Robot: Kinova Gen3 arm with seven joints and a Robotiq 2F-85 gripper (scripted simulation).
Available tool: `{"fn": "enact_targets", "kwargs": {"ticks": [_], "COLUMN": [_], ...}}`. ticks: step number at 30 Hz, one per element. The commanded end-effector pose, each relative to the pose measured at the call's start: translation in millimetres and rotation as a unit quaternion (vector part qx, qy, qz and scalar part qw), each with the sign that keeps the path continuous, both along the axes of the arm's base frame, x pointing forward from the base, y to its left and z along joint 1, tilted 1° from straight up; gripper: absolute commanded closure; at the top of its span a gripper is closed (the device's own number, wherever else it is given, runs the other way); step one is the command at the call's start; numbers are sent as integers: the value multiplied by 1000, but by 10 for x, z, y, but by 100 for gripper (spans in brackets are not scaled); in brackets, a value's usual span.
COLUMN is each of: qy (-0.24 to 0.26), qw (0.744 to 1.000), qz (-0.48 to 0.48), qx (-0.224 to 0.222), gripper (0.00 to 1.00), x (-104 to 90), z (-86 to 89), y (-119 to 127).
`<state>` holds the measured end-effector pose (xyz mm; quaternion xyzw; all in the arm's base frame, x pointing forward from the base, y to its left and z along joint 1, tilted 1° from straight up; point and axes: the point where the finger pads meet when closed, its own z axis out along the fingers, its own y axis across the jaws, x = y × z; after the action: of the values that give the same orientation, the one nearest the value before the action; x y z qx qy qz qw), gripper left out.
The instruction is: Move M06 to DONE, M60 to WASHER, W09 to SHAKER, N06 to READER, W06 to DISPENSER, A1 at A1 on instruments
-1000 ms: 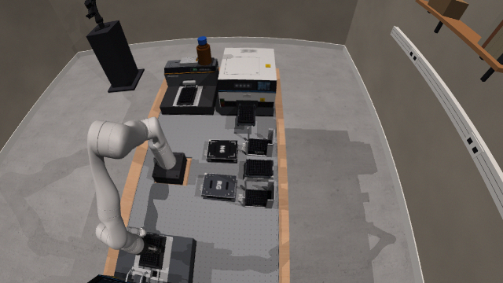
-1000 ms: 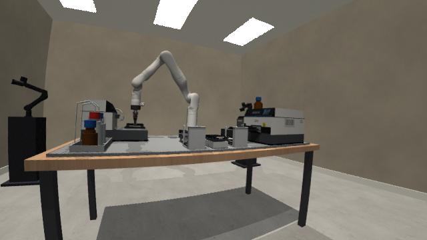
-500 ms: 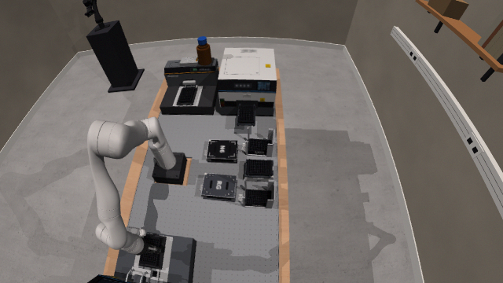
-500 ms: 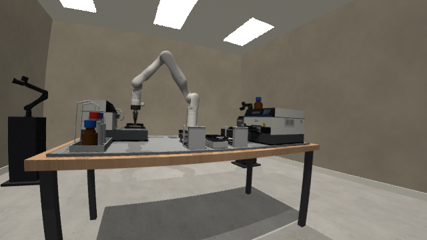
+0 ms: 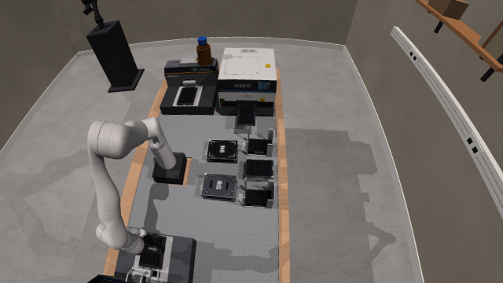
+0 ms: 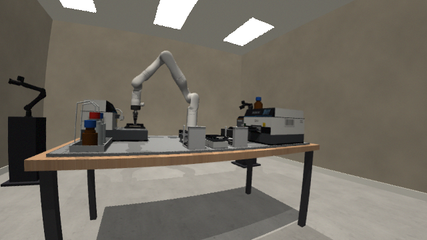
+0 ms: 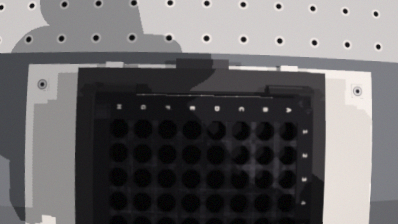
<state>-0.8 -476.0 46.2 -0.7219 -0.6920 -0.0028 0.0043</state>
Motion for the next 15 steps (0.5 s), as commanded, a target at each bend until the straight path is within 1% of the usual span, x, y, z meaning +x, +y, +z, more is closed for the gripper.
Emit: {"fn": "enact_targets", "kwargs": {"ticks": [1,15], "qy": [0,0], "qw": [1000,1000], "qz": [0,0], "qx": [-1,-1], "gripper": [6,6], "x": [0,-1], "z": [1,-46], "y": [-5,-4]}}
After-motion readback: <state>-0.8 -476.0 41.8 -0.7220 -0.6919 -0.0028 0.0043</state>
